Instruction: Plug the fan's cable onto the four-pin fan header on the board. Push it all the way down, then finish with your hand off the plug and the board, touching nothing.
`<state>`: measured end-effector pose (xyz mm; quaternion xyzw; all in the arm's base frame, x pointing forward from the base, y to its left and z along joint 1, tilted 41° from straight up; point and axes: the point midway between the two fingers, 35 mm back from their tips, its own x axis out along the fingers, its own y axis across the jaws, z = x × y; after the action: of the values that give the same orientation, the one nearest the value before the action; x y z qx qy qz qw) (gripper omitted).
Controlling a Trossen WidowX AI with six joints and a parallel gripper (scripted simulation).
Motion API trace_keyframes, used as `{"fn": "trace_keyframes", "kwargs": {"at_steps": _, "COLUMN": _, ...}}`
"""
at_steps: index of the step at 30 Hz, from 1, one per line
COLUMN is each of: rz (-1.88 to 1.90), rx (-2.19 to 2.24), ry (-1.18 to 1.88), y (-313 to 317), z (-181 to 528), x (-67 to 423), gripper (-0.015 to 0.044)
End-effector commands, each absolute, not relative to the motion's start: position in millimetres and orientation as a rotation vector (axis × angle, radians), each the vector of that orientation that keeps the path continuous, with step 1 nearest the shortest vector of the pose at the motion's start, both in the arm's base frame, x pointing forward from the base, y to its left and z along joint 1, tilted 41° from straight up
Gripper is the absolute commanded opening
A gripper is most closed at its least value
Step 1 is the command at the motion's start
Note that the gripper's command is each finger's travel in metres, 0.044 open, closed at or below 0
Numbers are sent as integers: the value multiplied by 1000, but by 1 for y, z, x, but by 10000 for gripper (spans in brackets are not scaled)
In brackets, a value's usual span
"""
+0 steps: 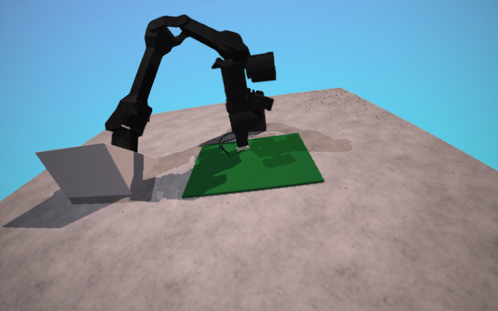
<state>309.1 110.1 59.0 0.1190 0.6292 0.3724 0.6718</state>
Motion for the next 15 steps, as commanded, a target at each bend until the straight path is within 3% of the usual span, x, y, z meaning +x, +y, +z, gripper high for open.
{"fn": "trace_keyframes", "kwargs": {"at_steps": 1, "rz": 843, "rx": 273, "ry": 1420, "y": 114, "z": 56, "x": 308, "gripper": 0}}
{"fn": "trace_keyframes", "kwargs": {"at_steps": 15, "rz": 843, "rx": 273, "ry": 1420, "y": 117, "z": 53, "x": 308, "gripper": 0}}
